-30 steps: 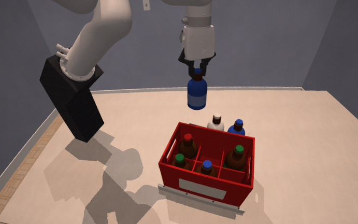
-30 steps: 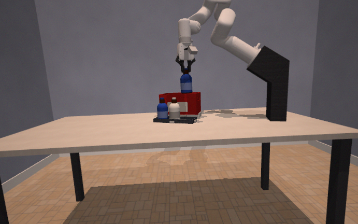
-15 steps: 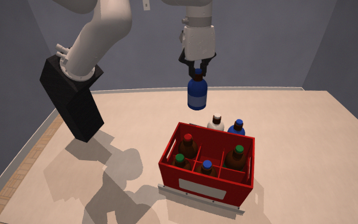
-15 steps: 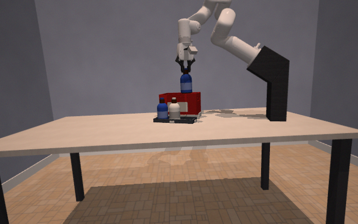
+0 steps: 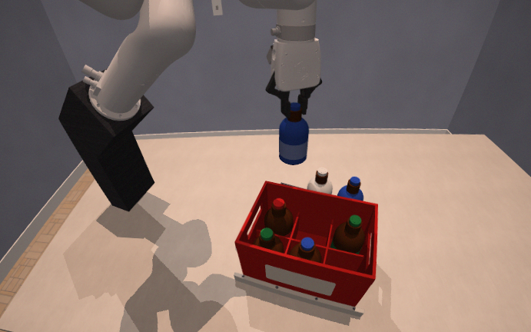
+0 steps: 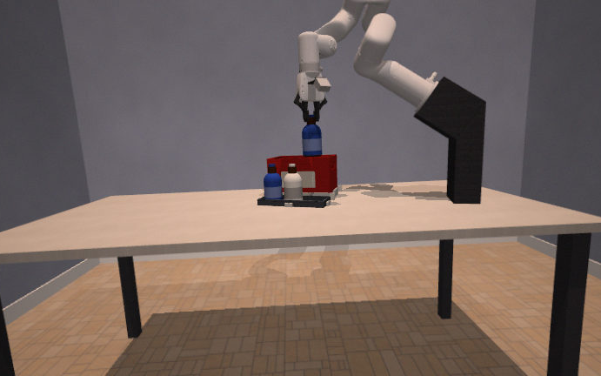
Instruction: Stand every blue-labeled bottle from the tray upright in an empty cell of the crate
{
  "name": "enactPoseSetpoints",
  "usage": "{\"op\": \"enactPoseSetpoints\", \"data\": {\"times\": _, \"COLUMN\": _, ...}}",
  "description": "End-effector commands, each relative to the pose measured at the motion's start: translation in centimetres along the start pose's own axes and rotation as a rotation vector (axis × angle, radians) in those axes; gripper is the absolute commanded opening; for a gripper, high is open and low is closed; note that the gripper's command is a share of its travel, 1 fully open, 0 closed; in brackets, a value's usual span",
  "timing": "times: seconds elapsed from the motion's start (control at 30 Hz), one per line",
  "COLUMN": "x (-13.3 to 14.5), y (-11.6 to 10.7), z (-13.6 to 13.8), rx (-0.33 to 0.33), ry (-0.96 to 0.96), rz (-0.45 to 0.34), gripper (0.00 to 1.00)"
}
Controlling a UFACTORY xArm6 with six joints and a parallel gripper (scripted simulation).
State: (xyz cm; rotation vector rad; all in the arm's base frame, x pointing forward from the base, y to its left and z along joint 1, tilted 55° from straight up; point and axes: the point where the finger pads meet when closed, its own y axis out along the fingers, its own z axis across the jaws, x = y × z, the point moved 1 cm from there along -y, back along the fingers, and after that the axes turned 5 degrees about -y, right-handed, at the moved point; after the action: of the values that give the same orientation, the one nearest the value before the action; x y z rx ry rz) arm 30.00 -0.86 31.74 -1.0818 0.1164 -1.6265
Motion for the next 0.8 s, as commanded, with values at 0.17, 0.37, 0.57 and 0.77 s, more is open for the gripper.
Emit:
{"op": "enactPoseSetpoints", "data": {"times": 0.17, "x": 0.6, "y": -0.1, "z": 0.0, "rx": 0.003, "ry": 0.001, "rz": 0.0, "gripper": 0.0}}
{"op": "enactPoseSetpoints", "data": {"times": 0.37, "x": 1.1, "y": -0.1, "z": 0.0, "rx": 0.003, "ry": 0.001, "rz": 0.0, "gripper": 0.0}}
{"op": "enactPoseSetpoints", "data": {"times": 0.57, "x": 1.8, "y": -0.1, "z": -0.1, "rx": 0.003, "ry": 0.001, "rz": 0.0, "gripper": 0.0}}
{"op": "enactPoseSetpoints", "data": {"times": 0.77, "x": 2.3, "y": -0.1, "z": -0.2, "rx": 0.003, "ry": 0.001, "rz": 0.0, "gripper": 0.0}}
